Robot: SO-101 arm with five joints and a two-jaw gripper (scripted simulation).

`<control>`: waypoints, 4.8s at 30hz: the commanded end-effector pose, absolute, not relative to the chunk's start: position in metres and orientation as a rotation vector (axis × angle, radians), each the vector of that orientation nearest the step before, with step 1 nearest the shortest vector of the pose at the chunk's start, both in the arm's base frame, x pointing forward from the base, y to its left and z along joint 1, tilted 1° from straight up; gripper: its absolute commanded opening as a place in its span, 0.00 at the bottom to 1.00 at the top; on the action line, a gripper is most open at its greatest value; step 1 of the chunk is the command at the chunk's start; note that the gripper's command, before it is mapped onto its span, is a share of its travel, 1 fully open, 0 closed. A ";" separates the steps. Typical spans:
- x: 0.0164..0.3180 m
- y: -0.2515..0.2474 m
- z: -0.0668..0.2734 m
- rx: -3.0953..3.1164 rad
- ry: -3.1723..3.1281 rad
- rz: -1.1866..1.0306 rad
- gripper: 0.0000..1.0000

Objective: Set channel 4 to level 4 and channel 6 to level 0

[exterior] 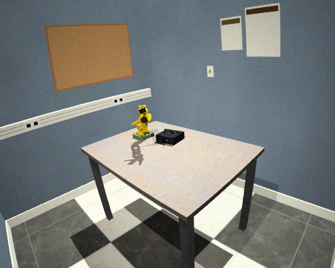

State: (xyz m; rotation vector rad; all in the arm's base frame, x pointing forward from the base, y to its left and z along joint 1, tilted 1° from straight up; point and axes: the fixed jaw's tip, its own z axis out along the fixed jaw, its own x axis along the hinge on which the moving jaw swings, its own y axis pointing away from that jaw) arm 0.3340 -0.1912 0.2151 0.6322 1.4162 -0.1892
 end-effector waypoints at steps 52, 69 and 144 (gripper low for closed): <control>0.333 -0.191 0.217 0.631 1.410 -0.189 1.00; 0.333 -0.191 0.217 0.631 1.410 -0.189 1.00; 0.339 -0.149 0.203 0.123 1.726 -0.540 0.00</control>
